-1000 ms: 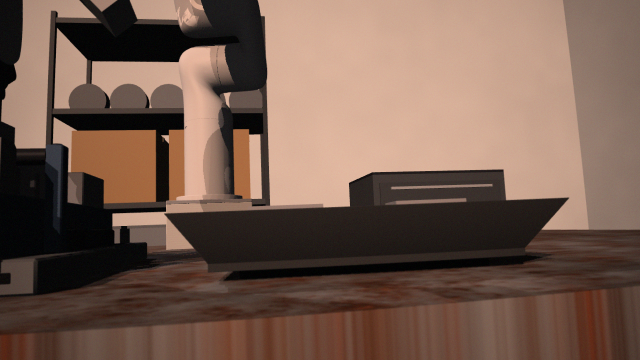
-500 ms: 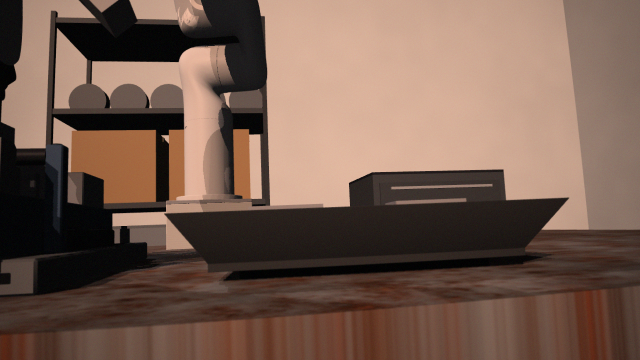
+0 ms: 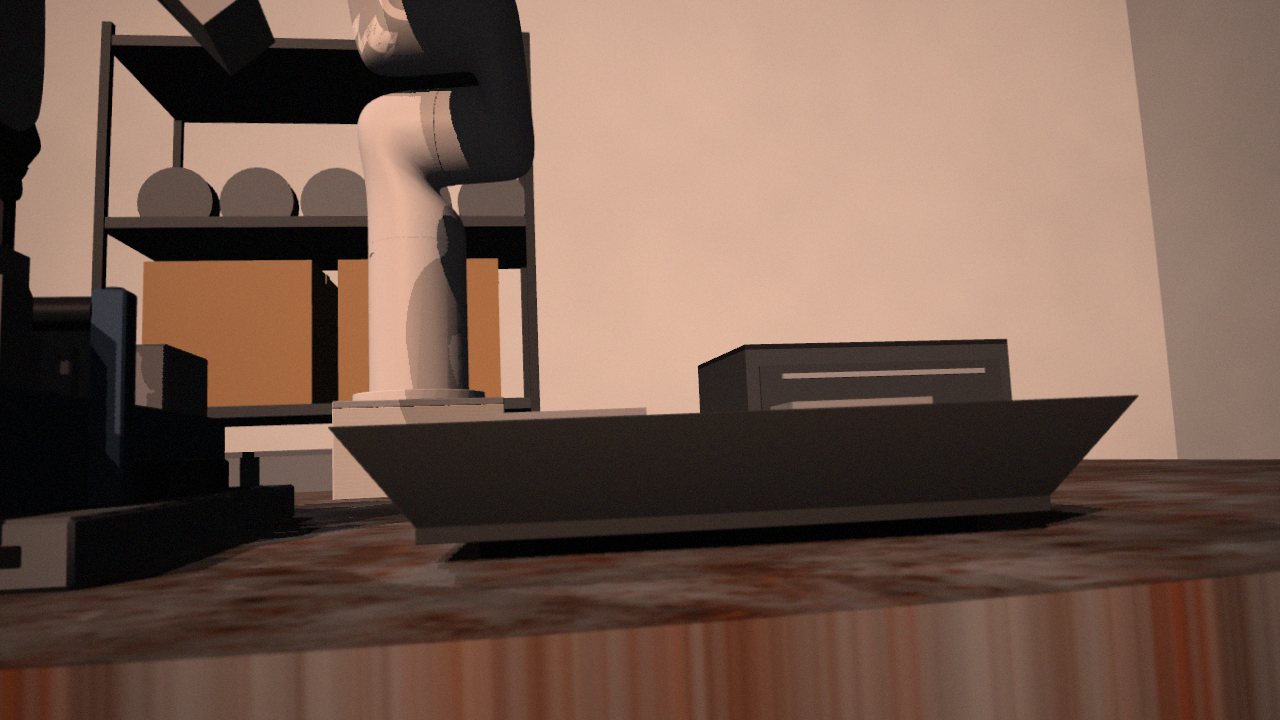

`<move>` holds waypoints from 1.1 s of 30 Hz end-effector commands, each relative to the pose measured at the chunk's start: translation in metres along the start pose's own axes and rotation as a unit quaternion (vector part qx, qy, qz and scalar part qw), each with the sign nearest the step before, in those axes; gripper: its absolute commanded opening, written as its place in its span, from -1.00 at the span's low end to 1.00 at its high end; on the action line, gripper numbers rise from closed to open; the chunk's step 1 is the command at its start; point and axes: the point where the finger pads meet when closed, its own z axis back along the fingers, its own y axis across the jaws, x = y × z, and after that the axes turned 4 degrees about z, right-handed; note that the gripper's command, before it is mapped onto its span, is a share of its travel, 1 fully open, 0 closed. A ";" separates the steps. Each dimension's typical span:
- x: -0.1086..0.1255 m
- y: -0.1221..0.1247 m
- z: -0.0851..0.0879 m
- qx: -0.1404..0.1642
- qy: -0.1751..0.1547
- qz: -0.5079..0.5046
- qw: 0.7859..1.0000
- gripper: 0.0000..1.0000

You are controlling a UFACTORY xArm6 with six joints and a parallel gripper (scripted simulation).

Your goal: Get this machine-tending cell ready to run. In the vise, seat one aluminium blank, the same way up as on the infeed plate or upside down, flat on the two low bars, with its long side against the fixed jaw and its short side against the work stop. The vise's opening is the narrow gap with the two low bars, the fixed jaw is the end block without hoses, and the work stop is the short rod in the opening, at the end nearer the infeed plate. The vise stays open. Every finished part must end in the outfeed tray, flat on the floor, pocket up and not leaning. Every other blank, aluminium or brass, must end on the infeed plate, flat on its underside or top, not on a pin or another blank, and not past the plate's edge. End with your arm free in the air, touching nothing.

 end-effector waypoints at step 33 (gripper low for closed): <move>0.001 0.001 0.005 0.002 -0.001 0.000 1.000 0.37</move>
